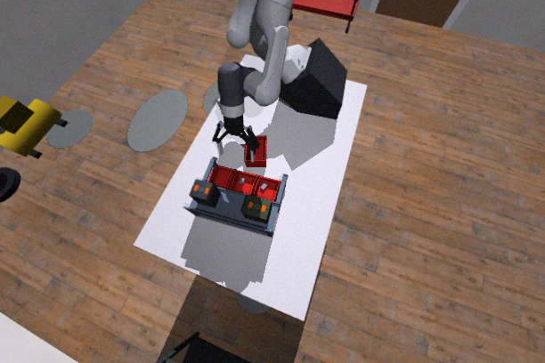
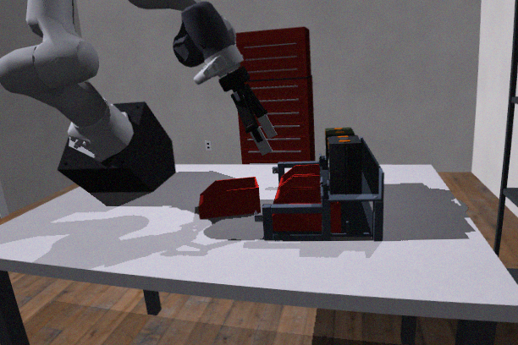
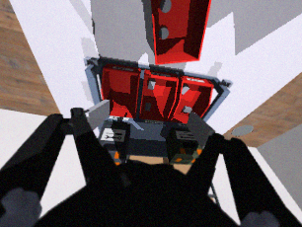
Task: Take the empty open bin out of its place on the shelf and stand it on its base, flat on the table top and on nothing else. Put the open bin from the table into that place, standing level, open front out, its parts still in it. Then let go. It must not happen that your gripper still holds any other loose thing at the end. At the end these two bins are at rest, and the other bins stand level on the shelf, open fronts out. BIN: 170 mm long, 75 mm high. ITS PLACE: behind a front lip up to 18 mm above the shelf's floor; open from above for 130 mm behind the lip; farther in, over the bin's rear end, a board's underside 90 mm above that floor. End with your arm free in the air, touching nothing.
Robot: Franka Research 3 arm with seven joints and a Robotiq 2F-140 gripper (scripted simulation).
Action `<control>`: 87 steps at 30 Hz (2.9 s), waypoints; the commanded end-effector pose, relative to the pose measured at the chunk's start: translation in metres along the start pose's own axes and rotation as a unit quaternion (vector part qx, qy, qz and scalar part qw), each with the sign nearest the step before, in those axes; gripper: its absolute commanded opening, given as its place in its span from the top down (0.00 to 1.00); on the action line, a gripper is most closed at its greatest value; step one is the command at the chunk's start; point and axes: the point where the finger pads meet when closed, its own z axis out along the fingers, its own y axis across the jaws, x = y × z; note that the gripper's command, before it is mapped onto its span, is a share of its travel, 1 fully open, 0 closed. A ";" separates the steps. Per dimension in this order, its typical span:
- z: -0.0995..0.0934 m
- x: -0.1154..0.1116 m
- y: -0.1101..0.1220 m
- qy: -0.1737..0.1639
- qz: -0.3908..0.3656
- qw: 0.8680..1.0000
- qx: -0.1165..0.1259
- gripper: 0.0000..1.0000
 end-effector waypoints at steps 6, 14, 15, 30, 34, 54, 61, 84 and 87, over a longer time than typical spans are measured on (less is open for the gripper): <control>-0.001 -0.002 0.001 -0.002 0.003 1.000 0.000 0.00; -0.001 -0.002 0.001 -0.002 0.003 1.000 0.000 0.00; -0.001 -0.002 0.001 -0.002 0.003 1.000 0.000 0.00; -0.001 -0.002 0.001 -0.002 0.003 1.000 0.000 0.00; -0.001 -0.002 0.001 -0.002 0.003 1.000 0.000 0.00; -0.001 -0.002 0.001 -0.002 0.003 1.000 0.000 0.00; -0.001 -0.002 0.001 -0.002 0.003 1.000 0.000 1.00; -0.001 -0.002 0.001 -0.002 0.003 1.000 0.000 1.00; -0.001 -0.002 0.001 -0.002 0.003 1.000 0.000 1.00</control>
